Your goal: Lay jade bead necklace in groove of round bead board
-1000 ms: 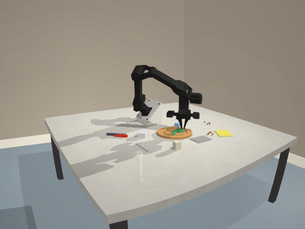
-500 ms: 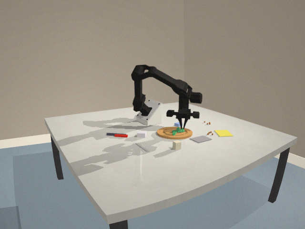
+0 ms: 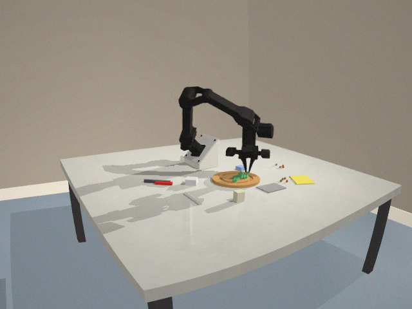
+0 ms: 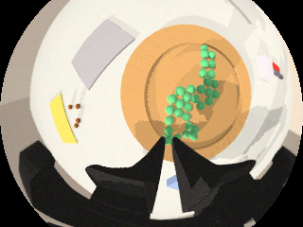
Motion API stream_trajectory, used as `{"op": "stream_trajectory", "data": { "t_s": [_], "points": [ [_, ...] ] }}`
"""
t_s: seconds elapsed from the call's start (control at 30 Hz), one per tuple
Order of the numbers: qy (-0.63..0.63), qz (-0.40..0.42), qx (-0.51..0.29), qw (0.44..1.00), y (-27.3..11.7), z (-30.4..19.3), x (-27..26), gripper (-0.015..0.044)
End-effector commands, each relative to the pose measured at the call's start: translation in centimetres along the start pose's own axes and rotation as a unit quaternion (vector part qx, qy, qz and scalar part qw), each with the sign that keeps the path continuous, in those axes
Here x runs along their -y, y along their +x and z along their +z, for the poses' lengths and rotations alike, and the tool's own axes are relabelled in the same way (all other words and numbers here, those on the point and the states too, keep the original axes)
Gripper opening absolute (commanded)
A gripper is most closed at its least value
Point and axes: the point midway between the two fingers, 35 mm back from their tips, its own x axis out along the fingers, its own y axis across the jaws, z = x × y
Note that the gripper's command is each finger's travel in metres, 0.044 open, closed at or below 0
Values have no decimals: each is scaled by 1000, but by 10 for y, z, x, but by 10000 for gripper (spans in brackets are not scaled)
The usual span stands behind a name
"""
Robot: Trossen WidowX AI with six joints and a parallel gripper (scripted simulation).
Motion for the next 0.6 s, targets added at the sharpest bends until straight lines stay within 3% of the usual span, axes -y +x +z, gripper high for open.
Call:
{"op": "stream_trajectory", "data": {
  "t_s": [0.0, 0.57],
  "points": [
    [1, -1, -3, 1000, 4, -2, 0, 0],
    [1, -1, -3, 1000, 10, -2, 0, 0]
  ]
}}
